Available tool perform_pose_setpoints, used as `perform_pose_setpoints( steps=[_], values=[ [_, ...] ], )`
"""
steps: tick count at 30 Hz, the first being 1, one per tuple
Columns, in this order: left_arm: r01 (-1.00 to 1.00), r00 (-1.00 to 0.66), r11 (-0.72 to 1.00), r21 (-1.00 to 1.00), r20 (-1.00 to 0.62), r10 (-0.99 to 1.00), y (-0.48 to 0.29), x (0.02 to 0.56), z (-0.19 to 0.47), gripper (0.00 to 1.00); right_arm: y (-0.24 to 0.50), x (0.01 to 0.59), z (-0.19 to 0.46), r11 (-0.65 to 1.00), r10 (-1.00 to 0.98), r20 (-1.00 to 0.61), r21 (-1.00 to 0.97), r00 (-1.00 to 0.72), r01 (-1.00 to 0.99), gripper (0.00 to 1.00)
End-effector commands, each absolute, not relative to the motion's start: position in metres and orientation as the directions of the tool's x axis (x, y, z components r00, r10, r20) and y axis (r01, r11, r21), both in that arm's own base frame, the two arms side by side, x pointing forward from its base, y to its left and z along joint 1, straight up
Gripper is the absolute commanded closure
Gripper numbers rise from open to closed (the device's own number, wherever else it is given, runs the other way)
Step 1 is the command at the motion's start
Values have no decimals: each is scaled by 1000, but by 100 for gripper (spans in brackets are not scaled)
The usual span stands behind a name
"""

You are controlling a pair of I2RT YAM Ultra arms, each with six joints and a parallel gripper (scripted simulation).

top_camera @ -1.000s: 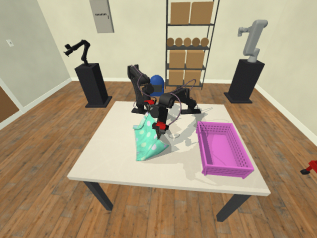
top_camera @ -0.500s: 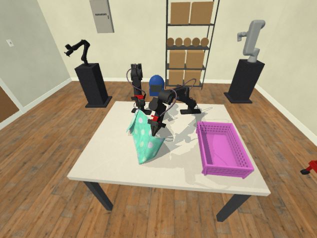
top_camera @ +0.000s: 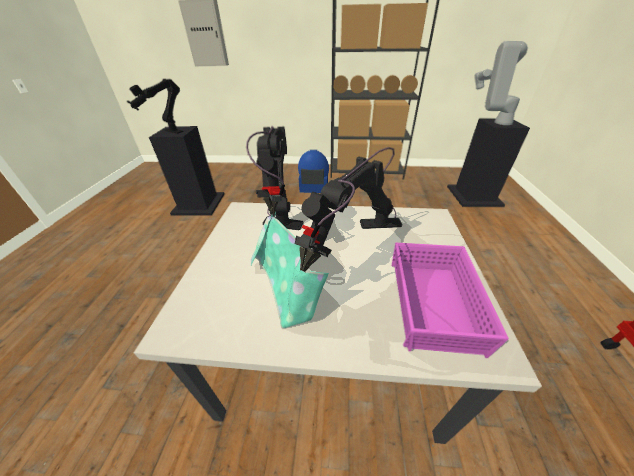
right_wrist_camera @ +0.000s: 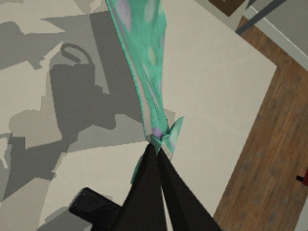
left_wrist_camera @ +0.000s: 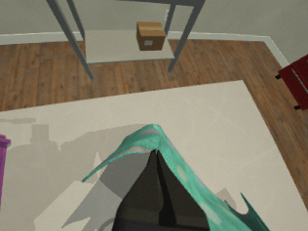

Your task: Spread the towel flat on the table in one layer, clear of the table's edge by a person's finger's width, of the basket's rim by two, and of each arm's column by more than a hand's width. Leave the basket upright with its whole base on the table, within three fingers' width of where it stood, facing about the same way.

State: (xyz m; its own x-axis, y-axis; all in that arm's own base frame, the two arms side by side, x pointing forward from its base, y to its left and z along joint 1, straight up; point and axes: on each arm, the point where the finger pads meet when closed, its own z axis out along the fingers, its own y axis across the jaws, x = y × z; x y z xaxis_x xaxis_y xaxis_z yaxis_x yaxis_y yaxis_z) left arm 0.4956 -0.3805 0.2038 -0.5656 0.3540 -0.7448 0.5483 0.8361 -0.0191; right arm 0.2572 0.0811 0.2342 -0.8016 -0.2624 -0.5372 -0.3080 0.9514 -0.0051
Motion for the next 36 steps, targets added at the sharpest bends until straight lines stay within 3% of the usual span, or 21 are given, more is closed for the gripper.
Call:
perform_pose_setpoints(
  steps=[1, 11, 36],
  values=[
    [570, -411, 821, -28, -875, 255, -390, 512, 251, 100, 83, 258, 250, 948, -260, -575, 0, -776, -317, 100],
    [613, -307, 790, -1, -922, 237, -404, 523, 268, 100, 66, 274, 257, 973, -188, -574, 1, -797, -231, 100],
    [616, -281, 788, 6, -933, 226, -405, 520, 281, 100, 67, 274, 265, 972, -186, -600, 1, -779, -233, 100]
  ],
)
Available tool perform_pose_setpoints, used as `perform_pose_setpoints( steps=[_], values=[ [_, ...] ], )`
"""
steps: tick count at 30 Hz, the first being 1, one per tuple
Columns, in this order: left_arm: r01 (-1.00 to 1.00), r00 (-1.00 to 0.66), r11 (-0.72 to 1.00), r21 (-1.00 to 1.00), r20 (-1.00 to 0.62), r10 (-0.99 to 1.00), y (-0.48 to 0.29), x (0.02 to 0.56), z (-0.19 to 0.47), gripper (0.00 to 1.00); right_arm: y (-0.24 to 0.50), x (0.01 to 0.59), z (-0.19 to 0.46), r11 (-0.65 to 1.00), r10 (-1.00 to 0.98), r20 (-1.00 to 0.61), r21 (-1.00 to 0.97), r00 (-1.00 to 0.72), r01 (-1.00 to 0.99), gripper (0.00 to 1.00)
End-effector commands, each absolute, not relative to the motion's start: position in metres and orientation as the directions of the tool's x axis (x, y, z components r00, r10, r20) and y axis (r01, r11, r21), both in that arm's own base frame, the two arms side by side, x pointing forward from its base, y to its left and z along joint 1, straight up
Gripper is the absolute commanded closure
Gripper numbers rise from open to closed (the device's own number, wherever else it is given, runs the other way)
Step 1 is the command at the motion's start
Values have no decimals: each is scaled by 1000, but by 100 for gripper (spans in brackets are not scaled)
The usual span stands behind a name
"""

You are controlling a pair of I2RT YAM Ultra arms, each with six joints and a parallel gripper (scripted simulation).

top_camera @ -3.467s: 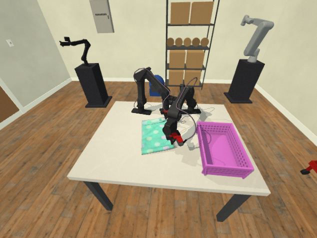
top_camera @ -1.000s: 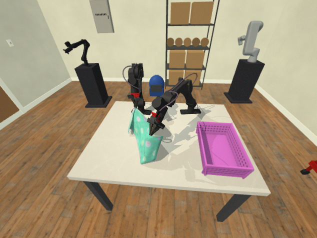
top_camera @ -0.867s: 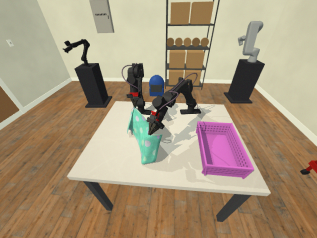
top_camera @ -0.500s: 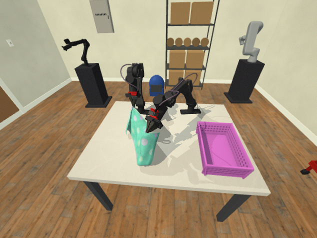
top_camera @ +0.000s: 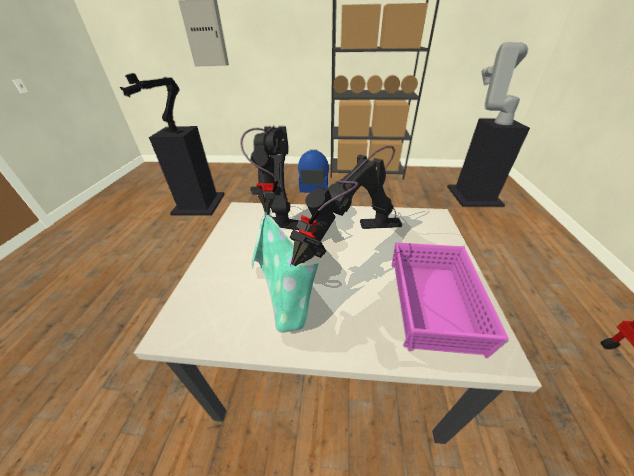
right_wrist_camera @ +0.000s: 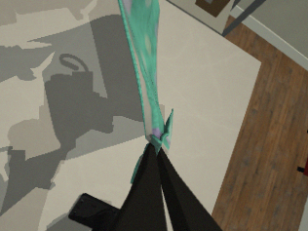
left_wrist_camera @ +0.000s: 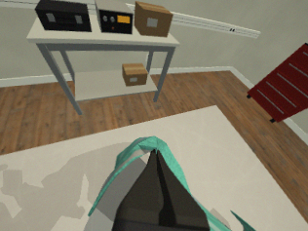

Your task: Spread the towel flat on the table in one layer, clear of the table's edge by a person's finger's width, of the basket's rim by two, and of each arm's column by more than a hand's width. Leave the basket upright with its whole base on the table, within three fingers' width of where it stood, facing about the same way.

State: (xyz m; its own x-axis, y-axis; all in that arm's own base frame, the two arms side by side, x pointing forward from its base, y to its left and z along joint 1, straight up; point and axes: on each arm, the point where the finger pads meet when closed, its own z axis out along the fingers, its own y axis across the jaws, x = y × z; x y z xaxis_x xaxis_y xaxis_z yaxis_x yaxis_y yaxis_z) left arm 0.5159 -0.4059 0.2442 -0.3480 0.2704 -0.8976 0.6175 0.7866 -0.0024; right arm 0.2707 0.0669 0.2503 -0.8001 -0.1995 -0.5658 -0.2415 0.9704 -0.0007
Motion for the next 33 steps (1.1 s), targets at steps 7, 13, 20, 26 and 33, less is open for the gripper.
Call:
perform_pose_setpoints(
  steps=[7, 13, 20, 26, 33],
  values=[
    [616, -281, 788, 6, -933, 226, -405, 520, 281, 100, 67, 274, 265, 972, -186, -600, 1, -779, -233, 100],
    [616, -280, 788, 6, -933, 226, -405, 520, 281, 100, 67, 274, 265, 972, -186, -600, 1, -779, -233, 100],
    [616, -280, 788, 6, -933, 226, -405, 520, 281, 100, 67, 274, 265, 972, -186, -600, 1, -779, -233, 100],
    [617, -309, 787, 6, -918, 250, -406, 520, 260, 100, 66, 272, 248, 973, -185, -590, 1, -786, -231, 100],
    [608, -340, 794, 6, -902, 266, -394, 517, 241, 100, 74, 267, 229, 965, -212, -590, 1, -779, -263, 100]
  ],
)
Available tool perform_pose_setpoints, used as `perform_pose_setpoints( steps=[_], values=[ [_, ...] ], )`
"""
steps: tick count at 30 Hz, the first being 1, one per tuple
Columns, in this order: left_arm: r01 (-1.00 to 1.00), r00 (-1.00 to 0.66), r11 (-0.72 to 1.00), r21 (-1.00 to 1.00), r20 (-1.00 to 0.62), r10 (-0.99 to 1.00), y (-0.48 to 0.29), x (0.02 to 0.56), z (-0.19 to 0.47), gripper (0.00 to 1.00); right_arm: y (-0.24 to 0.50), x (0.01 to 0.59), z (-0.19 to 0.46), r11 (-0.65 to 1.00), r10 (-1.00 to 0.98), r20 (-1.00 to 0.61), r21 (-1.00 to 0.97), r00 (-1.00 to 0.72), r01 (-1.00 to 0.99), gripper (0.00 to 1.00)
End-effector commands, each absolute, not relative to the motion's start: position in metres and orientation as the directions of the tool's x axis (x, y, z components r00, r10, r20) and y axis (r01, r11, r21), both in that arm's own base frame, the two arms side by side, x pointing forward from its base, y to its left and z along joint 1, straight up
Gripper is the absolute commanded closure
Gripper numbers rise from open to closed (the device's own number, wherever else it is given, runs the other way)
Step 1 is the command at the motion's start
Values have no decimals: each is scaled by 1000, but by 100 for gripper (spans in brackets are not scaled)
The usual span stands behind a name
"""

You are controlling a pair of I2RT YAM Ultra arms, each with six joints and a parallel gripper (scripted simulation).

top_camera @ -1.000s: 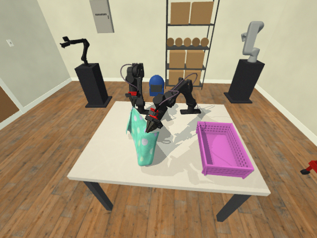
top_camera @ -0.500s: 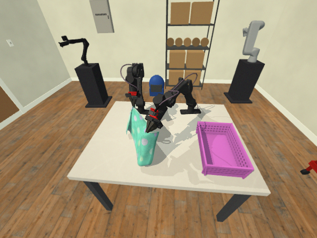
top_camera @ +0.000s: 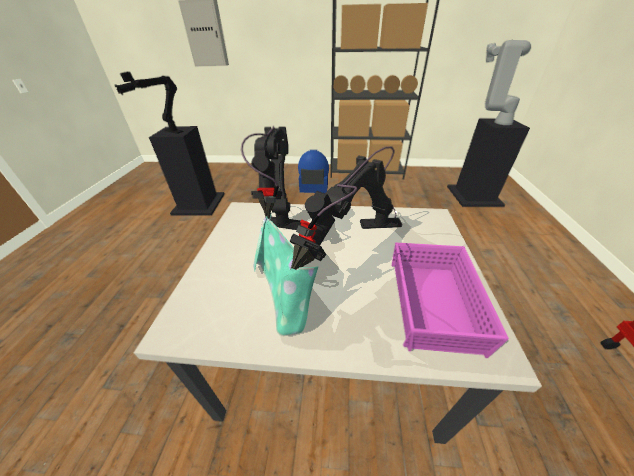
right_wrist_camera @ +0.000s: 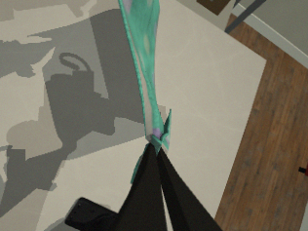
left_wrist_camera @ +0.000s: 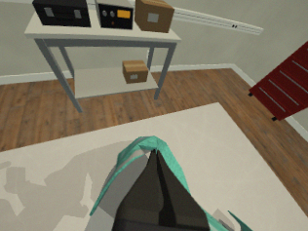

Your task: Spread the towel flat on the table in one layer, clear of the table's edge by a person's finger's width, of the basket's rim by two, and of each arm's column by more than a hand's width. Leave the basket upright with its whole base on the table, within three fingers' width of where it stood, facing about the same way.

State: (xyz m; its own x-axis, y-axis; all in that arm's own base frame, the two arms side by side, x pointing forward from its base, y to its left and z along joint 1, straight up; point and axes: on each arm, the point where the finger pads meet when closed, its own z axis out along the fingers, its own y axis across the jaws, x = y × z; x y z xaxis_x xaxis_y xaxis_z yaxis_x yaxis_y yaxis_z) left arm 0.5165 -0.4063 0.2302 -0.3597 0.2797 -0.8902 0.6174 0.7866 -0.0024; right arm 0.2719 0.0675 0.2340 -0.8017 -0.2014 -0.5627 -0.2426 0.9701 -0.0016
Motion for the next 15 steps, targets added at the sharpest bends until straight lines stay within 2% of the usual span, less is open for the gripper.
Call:
perform_pose_setpoints(
  steps=[1, 7, 8, 10, 15],
  values=[
    [608, -340, 794, 6, -902, 266, -394, 517, 241, 100, 74, 267, 229, 964, -212, -590, 4, -779, -265, 100],
    [601, -366, 799, 5, -887, 282, -384, 514, 231, 100, 83, 260, 219, 954, -239, -590, 7, -771, -301, 100],
    [594, -432, 805, 5, -842, 324, -371, 507, 213, 100, 92, 253, 207, 941, -270, -590, 4, -761, -337, 100],
    [593, -408, 805, 5, -860, 306, -374, 510, 229, 100, 92, 253, 207, 941, -270, -590, 4, -761, -338, 100],
    [574, -512, 819, 4, -779, 362, -350, 502, 205, 100, 113, 237, 179, 904, -344, -590, 3, -731, -427, 100]
  ],
)
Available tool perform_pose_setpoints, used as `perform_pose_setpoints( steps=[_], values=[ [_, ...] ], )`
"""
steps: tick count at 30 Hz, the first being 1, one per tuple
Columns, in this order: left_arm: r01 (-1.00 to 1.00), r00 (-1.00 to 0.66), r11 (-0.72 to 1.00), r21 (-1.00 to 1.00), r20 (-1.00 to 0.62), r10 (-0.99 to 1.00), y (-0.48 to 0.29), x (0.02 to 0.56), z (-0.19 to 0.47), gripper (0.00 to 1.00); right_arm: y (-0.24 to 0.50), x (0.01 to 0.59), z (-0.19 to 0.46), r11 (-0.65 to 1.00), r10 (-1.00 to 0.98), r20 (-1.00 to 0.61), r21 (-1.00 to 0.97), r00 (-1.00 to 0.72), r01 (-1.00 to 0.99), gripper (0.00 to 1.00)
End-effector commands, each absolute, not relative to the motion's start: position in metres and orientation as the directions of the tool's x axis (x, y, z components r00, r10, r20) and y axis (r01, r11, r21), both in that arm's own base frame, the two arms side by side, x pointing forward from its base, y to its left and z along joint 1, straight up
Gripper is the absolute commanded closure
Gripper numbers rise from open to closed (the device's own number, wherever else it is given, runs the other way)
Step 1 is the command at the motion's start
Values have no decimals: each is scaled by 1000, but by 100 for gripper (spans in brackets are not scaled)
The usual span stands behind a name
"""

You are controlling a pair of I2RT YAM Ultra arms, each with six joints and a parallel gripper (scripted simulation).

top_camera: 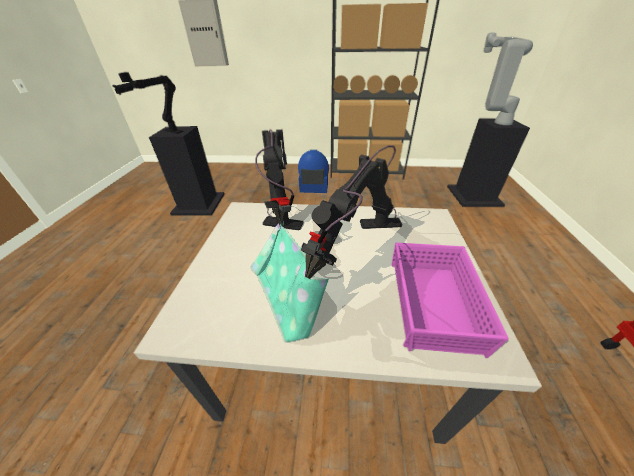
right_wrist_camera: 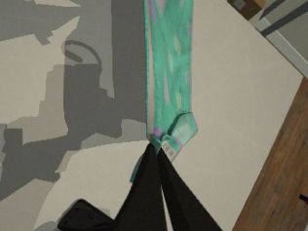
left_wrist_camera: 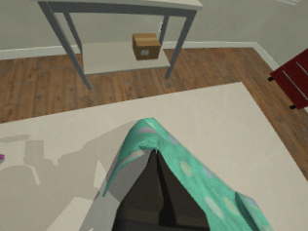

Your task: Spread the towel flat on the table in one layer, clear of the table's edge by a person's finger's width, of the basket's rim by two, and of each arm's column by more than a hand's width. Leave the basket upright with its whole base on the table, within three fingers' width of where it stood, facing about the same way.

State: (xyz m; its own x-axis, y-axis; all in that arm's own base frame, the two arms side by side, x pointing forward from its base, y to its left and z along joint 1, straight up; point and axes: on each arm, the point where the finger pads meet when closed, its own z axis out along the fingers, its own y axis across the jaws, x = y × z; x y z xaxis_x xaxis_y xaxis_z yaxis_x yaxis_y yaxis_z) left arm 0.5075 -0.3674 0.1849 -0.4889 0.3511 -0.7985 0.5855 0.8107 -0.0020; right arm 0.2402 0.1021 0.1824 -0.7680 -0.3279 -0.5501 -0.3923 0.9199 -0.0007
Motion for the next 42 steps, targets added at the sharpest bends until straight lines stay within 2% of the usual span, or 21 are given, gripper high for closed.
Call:
perform_pose_setpoints(
  steps=[1, 2, 6, 7, 9, 10, 12, 19, 23, 24, 33, 40, 42],
  values=[
    [574, -512, 819, 4, -779, 362, -350, 502, 205, 100, 113, 237, 179, 904, -344, -590, 2, -731, -427, 100],
    [563, -567, 827, 3, -726, 389, -336, 497, 189, 100, 124, 228, 164, 880, -384, -590, 0, -710, -475, 100],
    [570, -568, 821, 4, -720, 398, -341, 495, 184, 100, 123, 229, 164, 881, -384, -590, -5, -710, -472, 100],
    [550, -638, 835, 3, -643, 423, -323, 494, 153, 100, 135, 219, 149, 852, -425, -590, -5, -687, -523, 100],
    [550, -638, 835, 3, -643, 423, -323, 494, 153, 100, 137, 218, 149, 848, -425, -590, 5, -687, -530, 100],
    [537, -694, 844, 3, -568, 443, -305, 483, 126, 100, 149, 209, 133, 816, -466, -590, 2, -660, -579, 100],
    [536, -683, 844, 3, -587, 436, -305, 483, 139, 100, 149, 209, 133, 815, -466, -590, 4, -660, -579, 100],
    [492, -699, 871, 3, -595, 397, -264, 470, 97, 100, 184, 180, 79, 702, -590, -560, 1, -582, -713, 100],
    [509, -691, 861, 3, -595, 411, -273, 464, 97, 100, 183, 181, 79, 704, -590, -560, -5, -582, -710, 100],
    [478, -706, 879, 2, -595, 385, -251, 464, 82, 100, 194, 172, 65, 665, -620, -560, -5, -549, -746, 100],
    [437, -723, 900, 2, -594, 352, -218, 452, 47, 100, 221, 148, 30, 561, -685, -560, 3, -466, -828, 100],
    [444, -705, 896, 2, -616, 351, -223, 453, 48, 100, 227, 142, 22, 534, -698, -560, 8, -446, -845, 100],
    [418, -730, 908, 2, -594, 337, -204, 447, 32, 100, 232, 138, 16, 515, -707, -560, 10, -431, -857, 100]
  ],
)
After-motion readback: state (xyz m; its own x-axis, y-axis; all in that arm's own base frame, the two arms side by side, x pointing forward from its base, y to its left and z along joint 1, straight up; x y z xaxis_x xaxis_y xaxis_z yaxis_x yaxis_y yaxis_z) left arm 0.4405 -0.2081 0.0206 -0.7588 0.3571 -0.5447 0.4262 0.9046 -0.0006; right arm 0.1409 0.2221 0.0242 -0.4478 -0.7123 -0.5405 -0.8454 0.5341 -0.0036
